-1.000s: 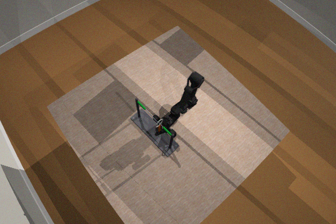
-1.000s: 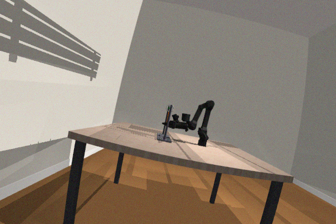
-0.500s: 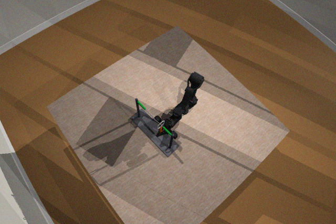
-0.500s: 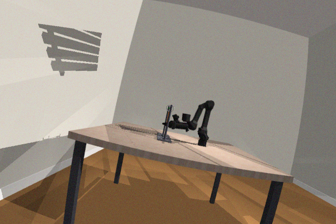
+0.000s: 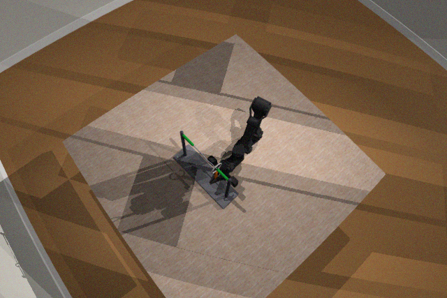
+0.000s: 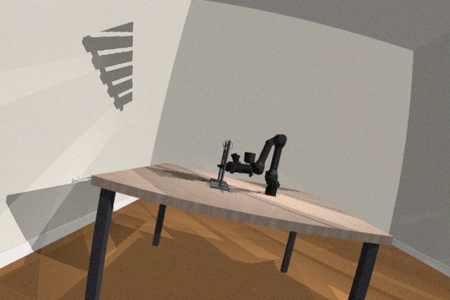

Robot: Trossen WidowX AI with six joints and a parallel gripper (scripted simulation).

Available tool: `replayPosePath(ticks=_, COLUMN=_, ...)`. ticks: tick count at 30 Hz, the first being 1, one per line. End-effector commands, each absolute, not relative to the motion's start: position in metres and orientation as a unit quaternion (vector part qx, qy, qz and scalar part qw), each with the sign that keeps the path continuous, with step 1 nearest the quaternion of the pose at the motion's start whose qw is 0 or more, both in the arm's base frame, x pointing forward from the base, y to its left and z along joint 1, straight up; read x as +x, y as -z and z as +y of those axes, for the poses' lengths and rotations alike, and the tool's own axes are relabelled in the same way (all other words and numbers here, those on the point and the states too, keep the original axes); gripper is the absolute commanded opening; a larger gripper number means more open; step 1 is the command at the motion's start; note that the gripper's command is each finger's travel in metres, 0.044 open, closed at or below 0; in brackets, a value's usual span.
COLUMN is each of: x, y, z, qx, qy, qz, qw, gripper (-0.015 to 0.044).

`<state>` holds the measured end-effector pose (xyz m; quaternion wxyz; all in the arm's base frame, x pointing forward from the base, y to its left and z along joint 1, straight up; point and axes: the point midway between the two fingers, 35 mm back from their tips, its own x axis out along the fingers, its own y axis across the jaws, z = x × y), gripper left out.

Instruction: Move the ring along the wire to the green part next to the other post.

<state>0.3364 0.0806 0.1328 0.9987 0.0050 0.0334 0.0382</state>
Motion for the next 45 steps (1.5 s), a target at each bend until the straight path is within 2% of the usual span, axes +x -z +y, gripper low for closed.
replayPosePath(ticks=1, x=0.337, y=-0.135, z=0.085, qx=0.003, qy=-0.036, qz=0.03, qw=0.999, gripper=-0.015)
replayPosePath(ticks=45, x=0.314, y=-0.115, z=0.1, qx=0.0, qy=-0.036, qz=0.117, qw=0.992, gripper=-0.015)
